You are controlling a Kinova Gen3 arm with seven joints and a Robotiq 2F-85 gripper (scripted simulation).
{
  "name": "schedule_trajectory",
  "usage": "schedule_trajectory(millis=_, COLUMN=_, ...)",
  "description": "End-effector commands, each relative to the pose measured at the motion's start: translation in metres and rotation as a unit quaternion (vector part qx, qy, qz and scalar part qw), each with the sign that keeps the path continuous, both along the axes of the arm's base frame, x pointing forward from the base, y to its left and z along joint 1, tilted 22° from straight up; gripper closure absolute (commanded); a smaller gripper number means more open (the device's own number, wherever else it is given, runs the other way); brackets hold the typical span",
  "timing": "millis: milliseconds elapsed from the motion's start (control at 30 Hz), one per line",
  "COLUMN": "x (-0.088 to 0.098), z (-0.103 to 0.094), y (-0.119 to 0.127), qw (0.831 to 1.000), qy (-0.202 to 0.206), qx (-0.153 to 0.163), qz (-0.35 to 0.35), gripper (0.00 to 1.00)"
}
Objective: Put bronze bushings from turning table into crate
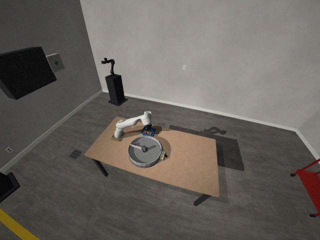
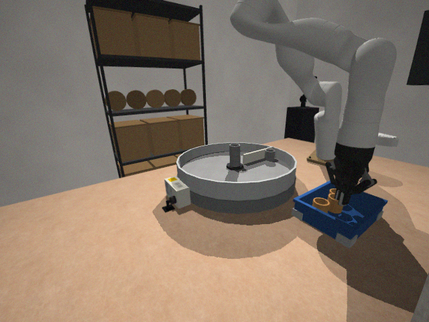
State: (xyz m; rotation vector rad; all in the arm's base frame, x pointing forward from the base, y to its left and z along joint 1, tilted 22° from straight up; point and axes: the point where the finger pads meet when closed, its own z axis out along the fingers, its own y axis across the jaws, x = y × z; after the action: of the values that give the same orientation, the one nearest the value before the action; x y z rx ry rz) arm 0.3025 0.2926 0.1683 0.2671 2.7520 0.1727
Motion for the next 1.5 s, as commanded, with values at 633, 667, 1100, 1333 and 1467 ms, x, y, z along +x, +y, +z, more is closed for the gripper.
schedule_trajectory(millis=633, x=0.0007, z=-0.0068, y=0.0008, qw=1.0, qy=0.002, qx=-0.001, qz=0.002, gripper=1.0)
schedule_trajectory(millis=667, x=0.0007, z=-0.0068, y=0.0008, qw=1.0, qy=0.002, qx=-0.001, qz=0.002, gripper=1.0)
schedule_trajectory(millis=1100, x=0.0007, z=-0.0068, y=0.0008, qw=1.0, qy=0.002, qx=-0.001, qz=0.002, gripper=0.81)
schedule_trajectory(millis=1333, x=0.0007, z=-0.0068, y=0.0008, qw=1.0, qy=0.002, qx=-0.001, qz=0.002, gripper=0.81)
schedule_trajectory(millis=1467, x=0.0007, z=-0.0068, y=0.0008, qw=1.0, qy=0.002, qx=-0.001, qz=0.002, gripper=0.81)
